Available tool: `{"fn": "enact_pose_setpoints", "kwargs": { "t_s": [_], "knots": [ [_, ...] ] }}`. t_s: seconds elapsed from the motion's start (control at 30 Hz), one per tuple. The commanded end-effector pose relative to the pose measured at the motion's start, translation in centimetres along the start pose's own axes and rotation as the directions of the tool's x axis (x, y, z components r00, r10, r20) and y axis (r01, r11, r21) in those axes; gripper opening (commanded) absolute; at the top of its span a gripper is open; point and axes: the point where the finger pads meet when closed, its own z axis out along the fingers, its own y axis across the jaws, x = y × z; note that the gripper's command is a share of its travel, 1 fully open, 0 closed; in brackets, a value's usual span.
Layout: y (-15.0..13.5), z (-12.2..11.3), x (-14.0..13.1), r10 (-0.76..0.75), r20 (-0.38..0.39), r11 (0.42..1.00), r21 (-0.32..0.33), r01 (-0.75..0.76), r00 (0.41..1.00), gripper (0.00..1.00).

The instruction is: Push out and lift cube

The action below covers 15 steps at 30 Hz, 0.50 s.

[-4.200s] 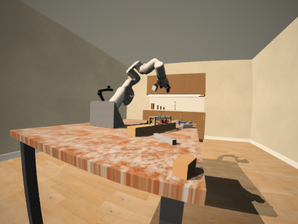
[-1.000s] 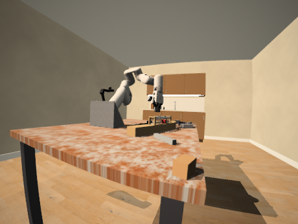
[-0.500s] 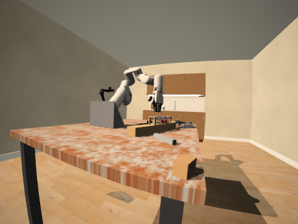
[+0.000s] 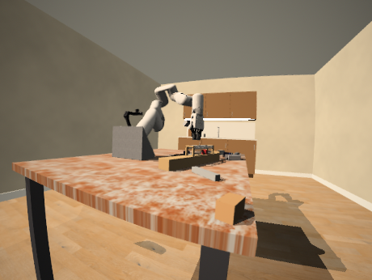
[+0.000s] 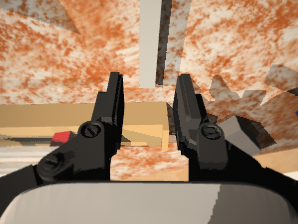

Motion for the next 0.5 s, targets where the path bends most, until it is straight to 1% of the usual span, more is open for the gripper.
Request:
{"fn": "enact_pose_setpoints", "kwargs": {
  "t_s": [0.0,0.1,0.23,0.3,0.47],
  "knots": [
    [0.0,-0.1,-0.1,0.0,0.003,1.0,-0.001,0.0,1.0,0.38],
    [0.0,0.1,-0.1,0.0,0.002,1.0,-0.002,0.0,1.0,0.38],
    [0.1,1.5,-0.1,0.001,0.001,1.0,-0.002,-0.001,1.0,0.38],
    [0.1,1.5,-0.1,0.001,0.001,1.0,-0.002,-0.001,1.0,0.38],
    [0.1,5.0,-0.2,0.001,0.001,1.0,-0.002,-0.001,1.0,0.38]
  ]
}}
